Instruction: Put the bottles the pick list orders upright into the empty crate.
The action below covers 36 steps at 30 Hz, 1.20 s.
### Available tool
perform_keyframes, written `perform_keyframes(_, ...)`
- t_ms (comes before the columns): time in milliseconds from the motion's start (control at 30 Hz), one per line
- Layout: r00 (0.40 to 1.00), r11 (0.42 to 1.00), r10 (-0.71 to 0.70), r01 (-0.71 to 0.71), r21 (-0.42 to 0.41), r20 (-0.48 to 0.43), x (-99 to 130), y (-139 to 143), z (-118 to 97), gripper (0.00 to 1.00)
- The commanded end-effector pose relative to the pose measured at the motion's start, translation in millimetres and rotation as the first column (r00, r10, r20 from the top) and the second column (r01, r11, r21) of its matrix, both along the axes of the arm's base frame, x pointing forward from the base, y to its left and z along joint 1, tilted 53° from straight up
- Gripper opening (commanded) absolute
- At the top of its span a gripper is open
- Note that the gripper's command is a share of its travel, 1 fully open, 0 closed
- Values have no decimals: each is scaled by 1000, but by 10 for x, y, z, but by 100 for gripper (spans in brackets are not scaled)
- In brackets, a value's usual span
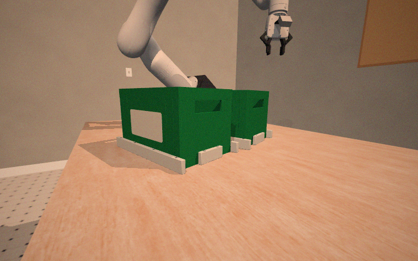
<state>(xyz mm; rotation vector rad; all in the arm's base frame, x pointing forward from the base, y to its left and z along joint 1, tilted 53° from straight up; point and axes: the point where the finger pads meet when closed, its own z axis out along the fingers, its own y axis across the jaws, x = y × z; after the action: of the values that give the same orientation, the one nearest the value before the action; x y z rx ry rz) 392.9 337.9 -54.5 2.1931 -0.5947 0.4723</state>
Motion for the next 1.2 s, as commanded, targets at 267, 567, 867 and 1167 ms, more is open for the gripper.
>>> perform_keyframes(267,1000,1000,-2,2,-3,0,66,324,-176,65)
perform_keyframes(567,1000,1000,-2,2,-3,0,66,325,-176,65)
perform_keyframes(867,1000,1000,-2,2,-3,0,66,325,-176,65)
perform_keyframes(1167,1000,1000,-2,2,-3,0,66,325,-176,65)
